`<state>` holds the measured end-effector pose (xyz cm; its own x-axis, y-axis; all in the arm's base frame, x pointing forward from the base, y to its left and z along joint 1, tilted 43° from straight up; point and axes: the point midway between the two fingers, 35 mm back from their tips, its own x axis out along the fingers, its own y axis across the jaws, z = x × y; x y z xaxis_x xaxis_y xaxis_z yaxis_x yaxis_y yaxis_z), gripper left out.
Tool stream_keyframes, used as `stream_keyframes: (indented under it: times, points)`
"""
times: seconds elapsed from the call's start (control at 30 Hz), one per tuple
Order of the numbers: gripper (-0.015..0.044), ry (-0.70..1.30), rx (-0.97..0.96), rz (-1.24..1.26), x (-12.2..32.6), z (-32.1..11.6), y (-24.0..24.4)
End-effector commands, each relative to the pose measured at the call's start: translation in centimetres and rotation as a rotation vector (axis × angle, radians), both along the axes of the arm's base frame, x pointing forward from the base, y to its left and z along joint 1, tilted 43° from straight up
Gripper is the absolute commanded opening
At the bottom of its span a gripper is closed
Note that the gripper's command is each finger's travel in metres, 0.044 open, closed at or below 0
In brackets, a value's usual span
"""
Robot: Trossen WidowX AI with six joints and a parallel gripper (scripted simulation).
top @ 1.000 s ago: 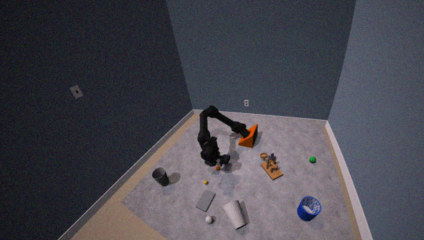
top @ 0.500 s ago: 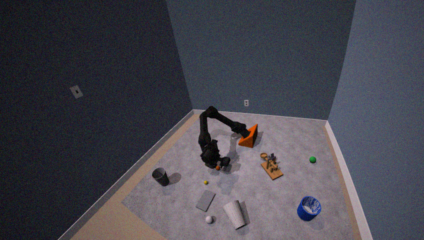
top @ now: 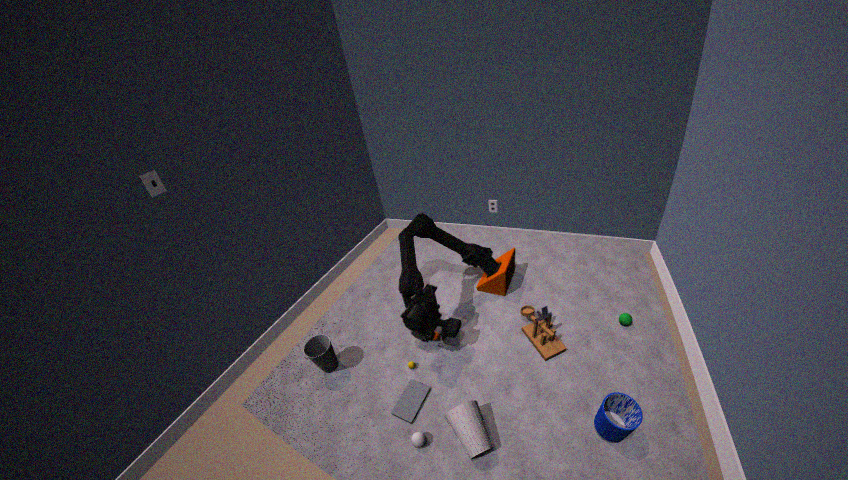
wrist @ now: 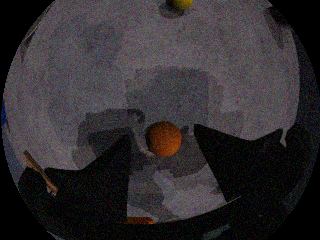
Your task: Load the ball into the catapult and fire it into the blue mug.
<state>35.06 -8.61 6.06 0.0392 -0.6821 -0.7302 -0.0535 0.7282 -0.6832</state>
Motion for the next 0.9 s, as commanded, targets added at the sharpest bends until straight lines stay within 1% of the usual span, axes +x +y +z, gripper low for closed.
stream_keyframes:
  times: [0.0, 0.13, 0.3, 0.43, 0.87]
  points:
    - [0.0247, 0.011, -0.007, 0.002, -0.3, -0.3, -0.3]
    - [0.0142, 0.011, -0.007, 0.002, -0.3, -0.3, -0.3]
    - [0.0109, 0.011, -0.007, 0.002, -0.3, -0.3, -0.3]
    - [0.0004, 0.009, -0.001, 0.001, -0.1, 0.2, 0.4]
    - [0.0, 0.01, 0.011, -0.001, 0.1, 5.0, 5.6]
